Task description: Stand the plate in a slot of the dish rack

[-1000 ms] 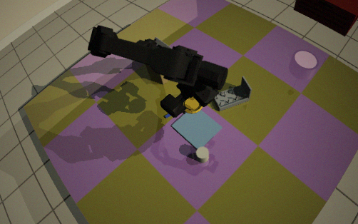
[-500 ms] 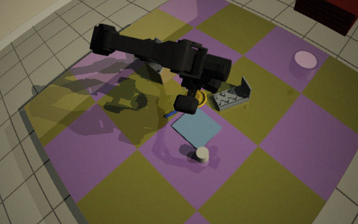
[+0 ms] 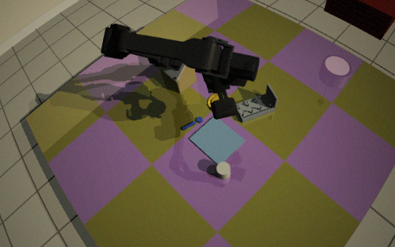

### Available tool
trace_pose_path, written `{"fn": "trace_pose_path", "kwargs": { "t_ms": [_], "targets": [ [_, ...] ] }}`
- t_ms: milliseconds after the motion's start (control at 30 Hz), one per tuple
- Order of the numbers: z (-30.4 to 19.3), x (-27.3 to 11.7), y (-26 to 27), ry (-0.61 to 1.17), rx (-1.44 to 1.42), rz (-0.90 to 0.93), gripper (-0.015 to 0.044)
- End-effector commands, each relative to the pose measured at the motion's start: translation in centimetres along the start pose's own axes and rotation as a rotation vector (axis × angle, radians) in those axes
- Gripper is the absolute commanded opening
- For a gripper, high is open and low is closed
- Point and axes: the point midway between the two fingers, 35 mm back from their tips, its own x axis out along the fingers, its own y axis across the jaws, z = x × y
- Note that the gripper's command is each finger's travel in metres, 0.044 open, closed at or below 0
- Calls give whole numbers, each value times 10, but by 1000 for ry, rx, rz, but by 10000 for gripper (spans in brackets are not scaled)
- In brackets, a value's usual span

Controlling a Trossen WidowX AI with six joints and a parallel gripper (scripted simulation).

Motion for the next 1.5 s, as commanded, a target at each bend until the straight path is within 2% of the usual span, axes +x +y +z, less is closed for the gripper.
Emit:
{"fn": "trace_pose_path", "kwargs": {
  "t_ms": [0,1467],
  "targets": [
    [6,0,6,-5,-163,1,0],
    [39,1,61,1,-1680,2,0]
  ]
}}
